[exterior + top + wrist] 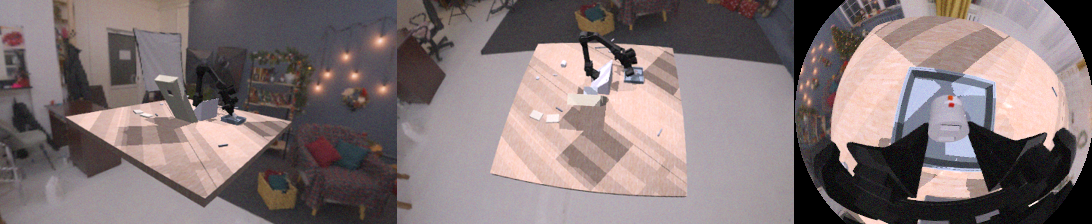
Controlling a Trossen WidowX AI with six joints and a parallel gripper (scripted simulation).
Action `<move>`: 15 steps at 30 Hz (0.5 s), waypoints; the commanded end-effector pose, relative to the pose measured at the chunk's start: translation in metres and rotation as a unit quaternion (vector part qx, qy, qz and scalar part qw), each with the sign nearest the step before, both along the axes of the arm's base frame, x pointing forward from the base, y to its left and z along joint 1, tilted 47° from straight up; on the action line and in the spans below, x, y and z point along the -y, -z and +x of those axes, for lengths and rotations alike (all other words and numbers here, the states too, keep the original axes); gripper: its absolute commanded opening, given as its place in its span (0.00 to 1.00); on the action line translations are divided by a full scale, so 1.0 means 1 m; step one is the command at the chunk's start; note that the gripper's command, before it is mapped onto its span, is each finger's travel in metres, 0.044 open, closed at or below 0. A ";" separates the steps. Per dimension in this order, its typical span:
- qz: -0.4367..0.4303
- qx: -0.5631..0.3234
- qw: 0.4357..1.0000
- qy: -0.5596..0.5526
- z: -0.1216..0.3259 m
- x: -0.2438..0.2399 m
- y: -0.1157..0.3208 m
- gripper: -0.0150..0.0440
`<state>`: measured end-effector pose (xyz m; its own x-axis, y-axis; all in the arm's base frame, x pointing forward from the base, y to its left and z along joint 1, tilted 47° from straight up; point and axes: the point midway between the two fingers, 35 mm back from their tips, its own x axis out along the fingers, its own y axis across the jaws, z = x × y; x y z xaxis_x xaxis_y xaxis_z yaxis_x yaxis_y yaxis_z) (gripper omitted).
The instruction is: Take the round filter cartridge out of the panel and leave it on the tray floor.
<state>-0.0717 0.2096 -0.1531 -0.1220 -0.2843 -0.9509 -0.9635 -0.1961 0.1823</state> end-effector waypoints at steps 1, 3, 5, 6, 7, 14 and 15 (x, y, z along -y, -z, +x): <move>0.000 0.000 1.000 0.000 0.000 0.000 0.000 0.30; 0.000 0.000 1.000 0.000 0.000 0.000 0.000 0.39; 0.000 0.000 1.000 0.000 0.000 0.000 0.000 0.48; 0.000 0.000 1.000 0.000 0.000 0.000 0.000 0.52; 0.000 0.000 1.000 0.000 0.000 0.000 0.000 0.57; 0.000 0.000 1.000 0.000 0.000 0.000 0.000 0.88; 0.000 0.000 1.000 0.000 0.000 0.000 0.000 0.92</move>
